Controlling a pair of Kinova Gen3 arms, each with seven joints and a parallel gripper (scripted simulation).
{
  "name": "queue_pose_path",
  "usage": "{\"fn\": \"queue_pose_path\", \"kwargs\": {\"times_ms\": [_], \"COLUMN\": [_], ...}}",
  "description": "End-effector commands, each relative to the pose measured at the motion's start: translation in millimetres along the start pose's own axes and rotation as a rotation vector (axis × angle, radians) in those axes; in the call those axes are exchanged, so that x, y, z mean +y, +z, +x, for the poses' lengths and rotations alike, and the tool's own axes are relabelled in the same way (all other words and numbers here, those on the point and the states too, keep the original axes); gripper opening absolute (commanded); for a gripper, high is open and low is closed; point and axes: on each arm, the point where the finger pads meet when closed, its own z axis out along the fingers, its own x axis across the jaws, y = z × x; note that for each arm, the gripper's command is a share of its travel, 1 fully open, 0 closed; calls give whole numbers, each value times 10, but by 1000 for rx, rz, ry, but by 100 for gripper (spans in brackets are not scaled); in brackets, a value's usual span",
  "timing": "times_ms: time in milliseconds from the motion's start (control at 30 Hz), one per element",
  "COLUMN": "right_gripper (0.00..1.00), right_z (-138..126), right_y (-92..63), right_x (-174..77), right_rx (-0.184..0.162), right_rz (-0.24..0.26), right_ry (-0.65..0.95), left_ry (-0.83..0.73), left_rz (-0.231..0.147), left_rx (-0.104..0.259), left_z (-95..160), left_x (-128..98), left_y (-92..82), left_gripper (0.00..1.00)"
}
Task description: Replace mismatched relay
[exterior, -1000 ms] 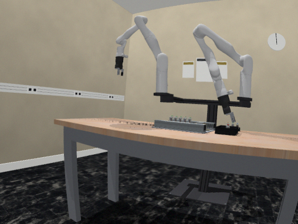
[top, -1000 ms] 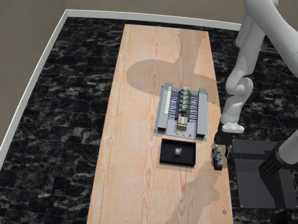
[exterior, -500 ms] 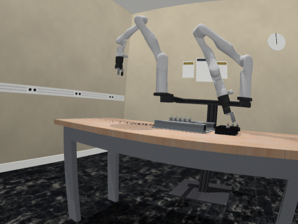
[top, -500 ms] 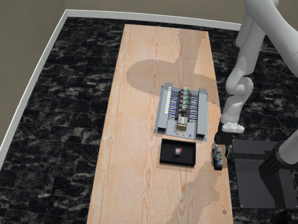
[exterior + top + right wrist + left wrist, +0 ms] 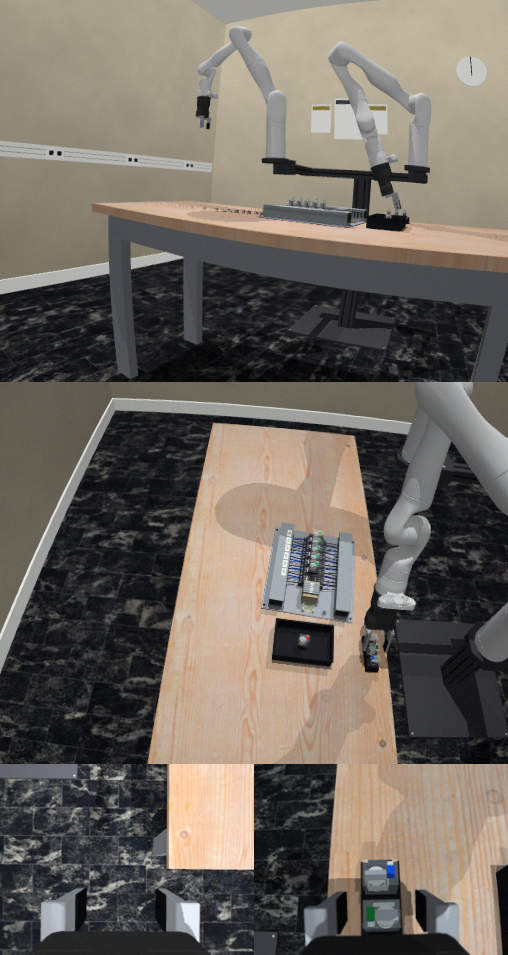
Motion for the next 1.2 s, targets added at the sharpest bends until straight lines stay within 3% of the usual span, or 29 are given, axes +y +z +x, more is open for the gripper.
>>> {"fn": "queue_pose_path", "kwargs": {"times_ms": [0, 1167], "right_gripper": [100, 100], "right_z": [0, 0], "right_y": [-6, -6], "right_x": [4, 4], "right_rx": [0, 0], "right_rz": [-2, -2], "right_ry": [0, 0], "left_ry": [0, 0], "left_rz": [-1, -1], "left_rx": [1, 1], "left_z": [4, 4], "left_x": [6, 62], "left_y": [8, 161], "left_gripper": [100, 100]}}
